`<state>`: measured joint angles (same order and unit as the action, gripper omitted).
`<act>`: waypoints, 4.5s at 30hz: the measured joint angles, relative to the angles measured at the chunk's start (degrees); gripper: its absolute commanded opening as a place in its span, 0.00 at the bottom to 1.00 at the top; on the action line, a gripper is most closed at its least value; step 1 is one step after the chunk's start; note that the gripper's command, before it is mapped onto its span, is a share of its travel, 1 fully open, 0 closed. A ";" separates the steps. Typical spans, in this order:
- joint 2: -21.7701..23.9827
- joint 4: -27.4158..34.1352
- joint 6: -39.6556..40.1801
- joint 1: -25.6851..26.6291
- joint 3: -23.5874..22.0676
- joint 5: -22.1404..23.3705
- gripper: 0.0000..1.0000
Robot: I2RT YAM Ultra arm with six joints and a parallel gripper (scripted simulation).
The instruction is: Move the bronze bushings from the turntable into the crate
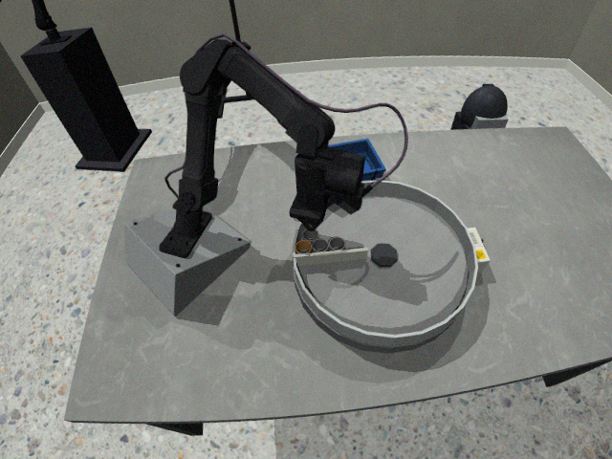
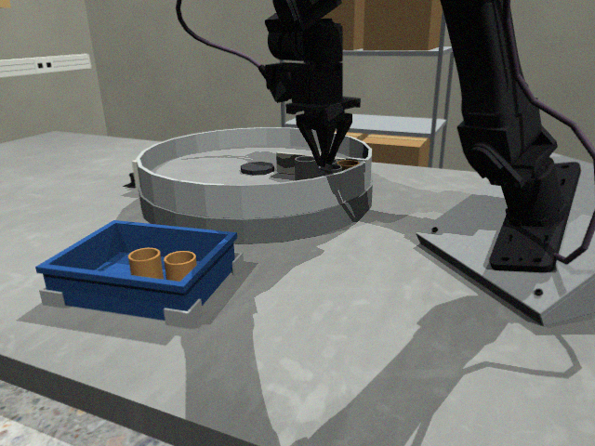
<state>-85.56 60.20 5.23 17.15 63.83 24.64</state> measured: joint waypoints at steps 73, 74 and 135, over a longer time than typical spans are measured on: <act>-0.20 -0.48 -0.33 -0.22 -0.02 0.00 0.15; -0.20 -0.50 -0.33 -0.22 -0.02 0.00 0.15; -1.07 -5.42 -2.34 -2.01 -2.95 -0.22 0.15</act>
<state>-86.63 54.78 2.90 15.14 60.88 24.43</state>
